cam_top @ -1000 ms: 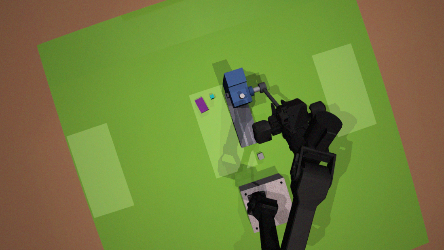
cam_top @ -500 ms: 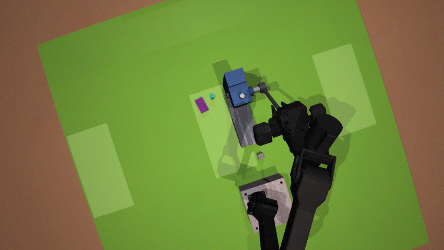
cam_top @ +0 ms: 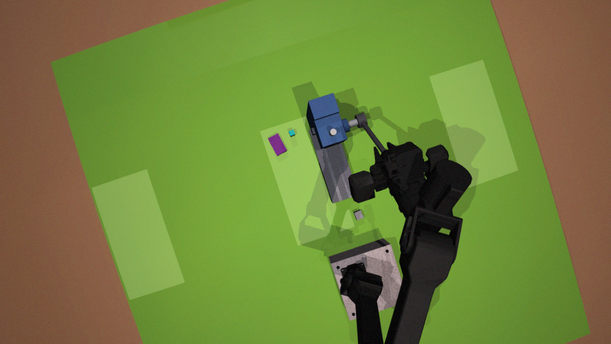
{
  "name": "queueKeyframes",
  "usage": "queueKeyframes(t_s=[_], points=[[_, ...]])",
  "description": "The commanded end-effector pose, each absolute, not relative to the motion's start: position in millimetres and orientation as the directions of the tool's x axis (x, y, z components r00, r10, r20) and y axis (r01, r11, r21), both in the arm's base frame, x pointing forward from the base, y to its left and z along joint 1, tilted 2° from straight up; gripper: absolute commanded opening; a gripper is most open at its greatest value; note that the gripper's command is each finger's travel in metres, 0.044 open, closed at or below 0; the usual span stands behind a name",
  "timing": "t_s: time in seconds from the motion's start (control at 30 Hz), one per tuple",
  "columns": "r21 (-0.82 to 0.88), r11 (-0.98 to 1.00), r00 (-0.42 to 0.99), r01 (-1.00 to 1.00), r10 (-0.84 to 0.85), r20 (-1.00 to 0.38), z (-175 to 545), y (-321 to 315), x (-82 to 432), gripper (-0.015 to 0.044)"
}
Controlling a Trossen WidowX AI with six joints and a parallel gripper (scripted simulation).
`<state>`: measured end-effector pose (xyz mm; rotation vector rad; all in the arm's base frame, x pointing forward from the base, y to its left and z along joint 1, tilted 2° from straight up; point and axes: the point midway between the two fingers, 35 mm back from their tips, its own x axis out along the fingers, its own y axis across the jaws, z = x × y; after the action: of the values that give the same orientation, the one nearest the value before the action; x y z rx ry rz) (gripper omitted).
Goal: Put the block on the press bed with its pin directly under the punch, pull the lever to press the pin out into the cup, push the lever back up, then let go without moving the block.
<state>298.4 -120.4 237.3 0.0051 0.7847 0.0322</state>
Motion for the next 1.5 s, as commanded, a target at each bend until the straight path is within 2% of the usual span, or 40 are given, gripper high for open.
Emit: queueKeyframes(t_s=[0.0, 1.47], points=[[0.017, 1.000, 0.697, -0.022, 0.028, -0.717, 231.8, -120.8, 292.0, 0.0000], [0.017, 1.000, 0.696, -0.022, 0.027, -0.718, 217.7, -120.8, 276.7, 0.0000]])
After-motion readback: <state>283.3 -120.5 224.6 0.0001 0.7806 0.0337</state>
